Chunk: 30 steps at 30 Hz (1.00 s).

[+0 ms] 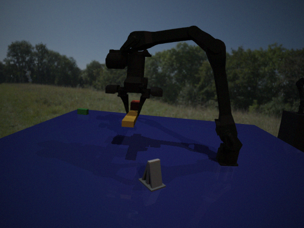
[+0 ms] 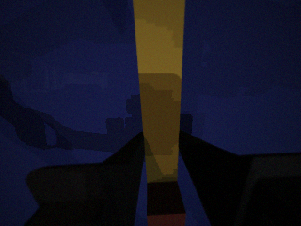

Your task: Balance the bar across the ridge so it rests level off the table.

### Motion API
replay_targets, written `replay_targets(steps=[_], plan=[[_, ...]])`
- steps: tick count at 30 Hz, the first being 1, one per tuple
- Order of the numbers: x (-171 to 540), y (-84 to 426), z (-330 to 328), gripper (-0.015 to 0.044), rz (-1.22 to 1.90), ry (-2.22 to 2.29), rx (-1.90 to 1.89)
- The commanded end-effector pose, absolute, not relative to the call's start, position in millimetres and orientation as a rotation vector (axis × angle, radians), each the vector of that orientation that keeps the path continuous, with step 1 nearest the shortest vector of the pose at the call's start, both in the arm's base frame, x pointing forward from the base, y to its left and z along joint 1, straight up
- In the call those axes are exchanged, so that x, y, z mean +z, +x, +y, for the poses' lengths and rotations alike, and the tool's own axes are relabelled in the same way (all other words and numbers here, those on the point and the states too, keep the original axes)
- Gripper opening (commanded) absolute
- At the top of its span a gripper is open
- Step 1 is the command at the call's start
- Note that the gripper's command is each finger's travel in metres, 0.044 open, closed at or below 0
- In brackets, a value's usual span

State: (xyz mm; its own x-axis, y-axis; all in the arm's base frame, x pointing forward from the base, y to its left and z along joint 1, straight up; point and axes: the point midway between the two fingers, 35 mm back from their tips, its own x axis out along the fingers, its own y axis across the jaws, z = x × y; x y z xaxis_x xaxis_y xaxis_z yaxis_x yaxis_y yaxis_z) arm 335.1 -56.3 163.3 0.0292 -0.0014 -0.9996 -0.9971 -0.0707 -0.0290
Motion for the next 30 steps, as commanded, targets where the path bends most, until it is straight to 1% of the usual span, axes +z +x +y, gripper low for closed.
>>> replay_targets(steps=[1, 16, 30], plan=[[166, 335, -39, 0.0000, 1.137, -1.306, 1.259], [166, 330, 20, 0.0000, 1.065, -1.398, 1.355], [166, 314, 74, 0.0000, 0.991, -1.483, 1.444]])
